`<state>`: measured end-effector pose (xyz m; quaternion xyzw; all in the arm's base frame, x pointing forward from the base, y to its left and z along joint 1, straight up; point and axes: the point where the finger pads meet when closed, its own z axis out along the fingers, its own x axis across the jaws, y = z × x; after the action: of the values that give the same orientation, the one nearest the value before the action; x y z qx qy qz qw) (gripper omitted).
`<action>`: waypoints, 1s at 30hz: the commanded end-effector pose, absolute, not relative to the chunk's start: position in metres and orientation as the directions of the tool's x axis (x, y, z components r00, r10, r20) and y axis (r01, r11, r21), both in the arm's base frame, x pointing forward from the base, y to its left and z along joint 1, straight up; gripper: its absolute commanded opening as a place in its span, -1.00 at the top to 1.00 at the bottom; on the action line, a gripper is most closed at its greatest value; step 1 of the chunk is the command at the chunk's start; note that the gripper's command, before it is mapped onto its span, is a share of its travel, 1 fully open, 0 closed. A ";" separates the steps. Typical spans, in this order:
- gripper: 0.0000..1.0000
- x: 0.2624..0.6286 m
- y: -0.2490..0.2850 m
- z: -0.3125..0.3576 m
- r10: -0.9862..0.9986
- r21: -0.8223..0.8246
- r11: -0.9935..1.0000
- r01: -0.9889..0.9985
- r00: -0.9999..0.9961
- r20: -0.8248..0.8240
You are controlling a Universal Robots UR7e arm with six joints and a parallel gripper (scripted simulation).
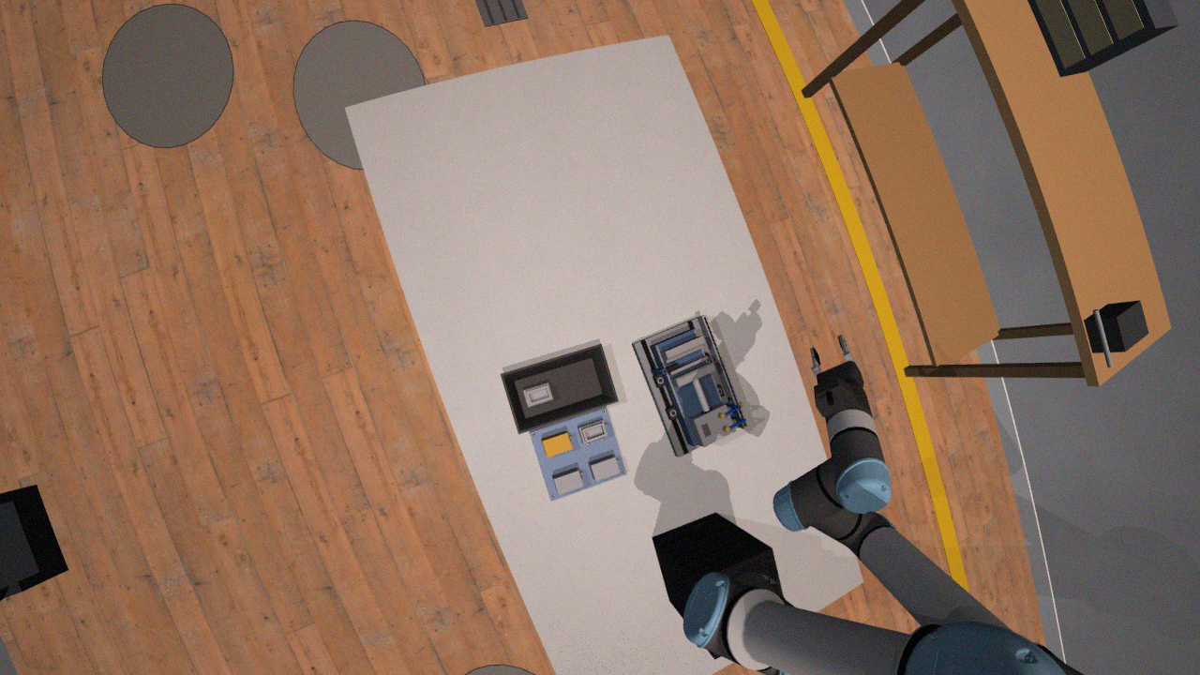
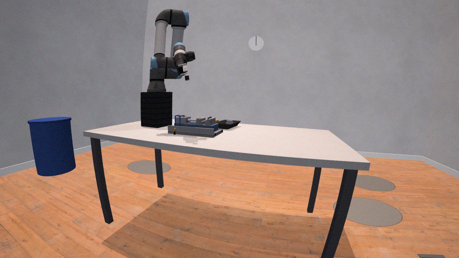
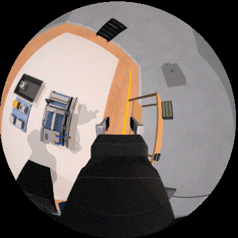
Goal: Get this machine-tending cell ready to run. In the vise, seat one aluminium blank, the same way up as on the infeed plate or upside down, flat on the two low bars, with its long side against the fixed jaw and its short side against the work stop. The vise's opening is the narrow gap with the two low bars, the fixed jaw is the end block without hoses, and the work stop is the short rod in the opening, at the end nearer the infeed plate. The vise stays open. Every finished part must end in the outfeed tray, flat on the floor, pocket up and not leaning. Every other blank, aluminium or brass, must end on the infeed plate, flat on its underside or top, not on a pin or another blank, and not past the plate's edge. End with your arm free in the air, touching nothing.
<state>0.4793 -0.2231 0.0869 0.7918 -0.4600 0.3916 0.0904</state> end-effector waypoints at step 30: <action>-1.00 0.454 0.040 0.008 -0.918 -0.344 -0.380 -0.858 0.305 0.254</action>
<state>0.4673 0.0005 0.0201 0.8084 -0.5318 0.2451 -0.0605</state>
